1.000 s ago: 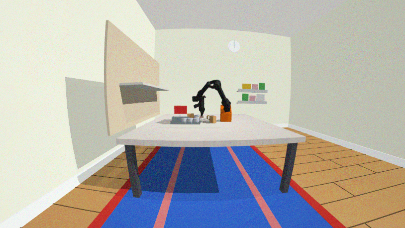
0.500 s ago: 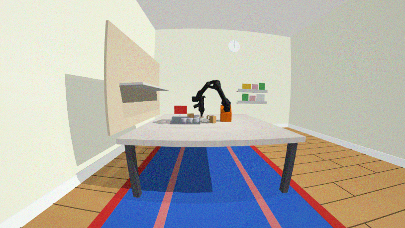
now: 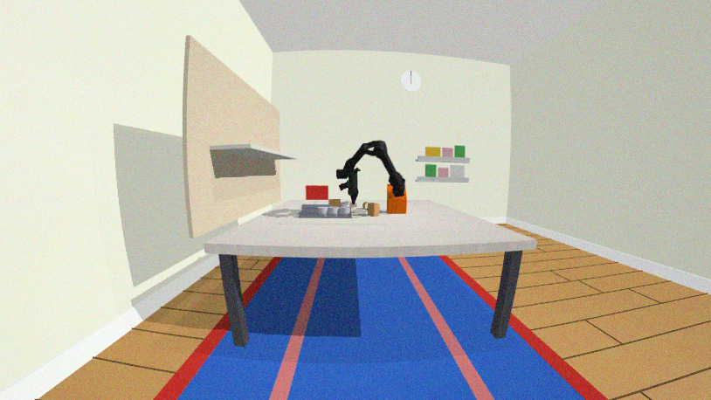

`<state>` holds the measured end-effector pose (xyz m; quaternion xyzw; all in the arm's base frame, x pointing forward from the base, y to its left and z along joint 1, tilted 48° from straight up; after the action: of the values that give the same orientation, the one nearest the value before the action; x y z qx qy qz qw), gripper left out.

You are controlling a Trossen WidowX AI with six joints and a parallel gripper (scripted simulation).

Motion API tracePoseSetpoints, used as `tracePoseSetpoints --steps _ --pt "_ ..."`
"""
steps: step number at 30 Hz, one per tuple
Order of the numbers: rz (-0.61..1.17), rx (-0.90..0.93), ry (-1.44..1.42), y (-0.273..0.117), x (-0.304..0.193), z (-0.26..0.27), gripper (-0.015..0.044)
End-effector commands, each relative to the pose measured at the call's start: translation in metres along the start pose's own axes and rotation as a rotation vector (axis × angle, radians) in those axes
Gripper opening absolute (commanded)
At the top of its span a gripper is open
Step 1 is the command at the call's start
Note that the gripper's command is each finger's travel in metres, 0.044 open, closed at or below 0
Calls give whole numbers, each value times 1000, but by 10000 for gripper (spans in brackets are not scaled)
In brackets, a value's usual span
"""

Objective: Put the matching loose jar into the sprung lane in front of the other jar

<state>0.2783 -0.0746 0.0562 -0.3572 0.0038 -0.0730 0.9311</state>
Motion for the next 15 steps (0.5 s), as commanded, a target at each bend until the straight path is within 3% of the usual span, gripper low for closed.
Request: tracePoseSetpoints --steps 1,15 --pt "-20 -3 -22 -2 9 1 0" --pt "-20 -3 -22 -2 15 2 0"
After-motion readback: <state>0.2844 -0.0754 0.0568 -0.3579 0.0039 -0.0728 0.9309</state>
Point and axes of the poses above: the point midway between the two fingers, 35 mm back from their tips, its own y axis out along the fingers, its own z axis across the jaws, x = y × z, the point moved 9 cm from there along -y, back along the fingers, and after that the axes turned 1 degree about y, right-handed, at the moved point
